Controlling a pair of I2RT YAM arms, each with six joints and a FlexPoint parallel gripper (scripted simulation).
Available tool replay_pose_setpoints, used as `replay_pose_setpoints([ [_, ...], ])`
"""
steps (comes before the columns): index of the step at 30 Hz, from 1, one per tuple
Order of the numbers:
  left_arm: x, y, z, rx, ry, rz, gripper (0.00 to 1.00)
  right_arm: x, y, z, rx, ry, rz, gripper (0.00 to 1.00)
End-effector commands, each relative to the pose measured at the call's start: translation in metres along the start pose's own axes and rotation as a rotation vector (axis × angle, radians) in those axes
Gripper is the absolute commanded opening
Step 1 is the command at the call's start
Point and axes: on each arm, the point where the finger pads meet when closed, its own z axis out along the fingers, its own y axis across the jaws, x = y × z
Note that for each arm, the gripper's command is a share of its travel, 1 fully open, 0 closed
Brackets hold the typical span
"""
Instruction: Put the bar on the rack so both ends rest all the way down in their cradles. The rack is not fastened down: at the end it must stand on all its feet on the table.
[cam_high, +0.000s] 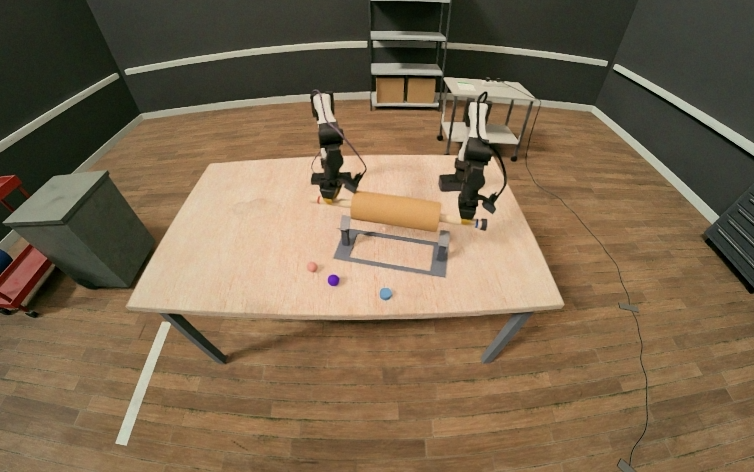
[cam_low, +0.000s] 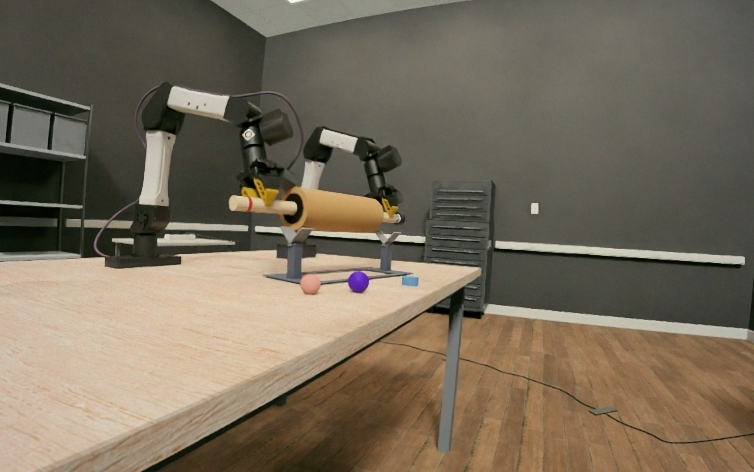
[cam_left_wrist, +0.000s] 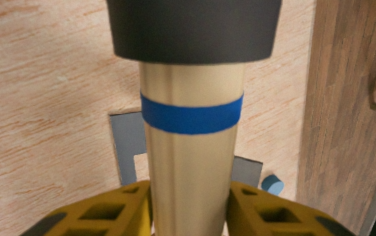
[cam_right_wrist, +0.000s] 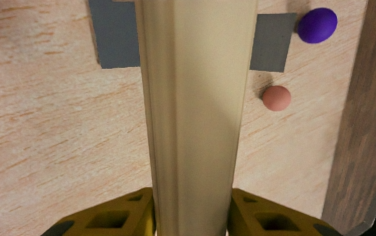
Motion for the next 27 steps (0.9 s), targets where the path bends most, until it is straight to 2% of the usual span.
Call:
replay_pose_setpoints([
  [1, -0.003, -0.049, -0.016, 0.132, 0.001, 0.003, 0.22, -0.002, -0.041, -0.008, 0.103, -0.008, 0.006, 0.21],
  [11, -0.003, -0.073, 0.003, 0.130, 0.002, 0.001, 0.22, -0.002, -0.065, 0.012, 0.102, -0.009, 0.005, 0.21],
  [27, -0.003, -0.064, 0.045, 0.131, 0.003, -0.001, 0.22, -0.003, -0.056, 0.054, 0.103, -0.010, 0.004, 0.21],
])
